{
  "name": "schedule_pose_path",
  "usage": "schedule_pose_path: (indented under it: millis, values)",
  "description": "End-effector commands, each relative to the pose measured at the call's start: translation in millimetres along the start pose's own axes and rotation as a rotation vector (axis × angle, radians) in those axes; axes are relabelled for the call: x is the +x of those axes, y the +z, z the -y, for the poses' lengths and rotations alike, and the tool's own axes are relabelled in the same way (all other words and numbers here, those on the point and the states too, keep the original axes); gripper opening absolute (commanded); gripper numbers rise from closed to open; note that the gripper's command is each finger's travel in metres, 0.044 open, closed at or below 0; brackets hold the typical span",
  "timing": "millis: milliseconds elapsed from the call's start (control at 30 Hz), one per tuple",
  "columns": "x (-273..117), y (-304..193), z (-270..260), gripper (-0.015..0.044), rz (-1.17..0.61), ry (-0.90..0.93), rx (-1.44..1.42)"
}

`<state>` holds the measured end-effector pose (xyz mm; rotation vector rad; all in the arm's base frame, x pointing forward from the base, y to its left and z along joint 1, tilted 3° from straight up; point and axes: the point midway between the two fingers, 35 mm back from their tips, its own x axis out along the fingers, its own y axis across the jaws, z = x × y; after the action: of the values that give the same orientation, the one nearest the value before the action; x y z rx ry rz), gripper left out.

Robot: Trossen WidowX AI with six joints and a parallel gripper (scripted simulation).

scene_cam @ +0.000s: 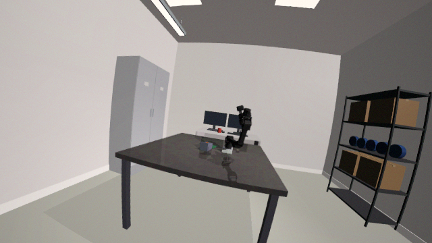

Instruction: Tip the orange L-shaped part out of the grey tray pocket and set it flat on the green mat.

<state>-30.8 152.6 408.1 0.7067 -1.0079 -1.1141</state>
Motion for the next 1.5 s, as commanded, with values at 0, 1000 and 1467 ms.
schedule_pose_path:
  millis: [0, 1000, 1467]
  values:
    - [3.4, 0.4, 1.1, 0.0374, -0.012, -0.006, -0.002]
    - [195.1, -299.0, 79.5, 0.018, -1.721, -0.174, -0.857]
    - [54.8, -392.2, 153.5, 0.018, -2.226, -0.004, -1.426]
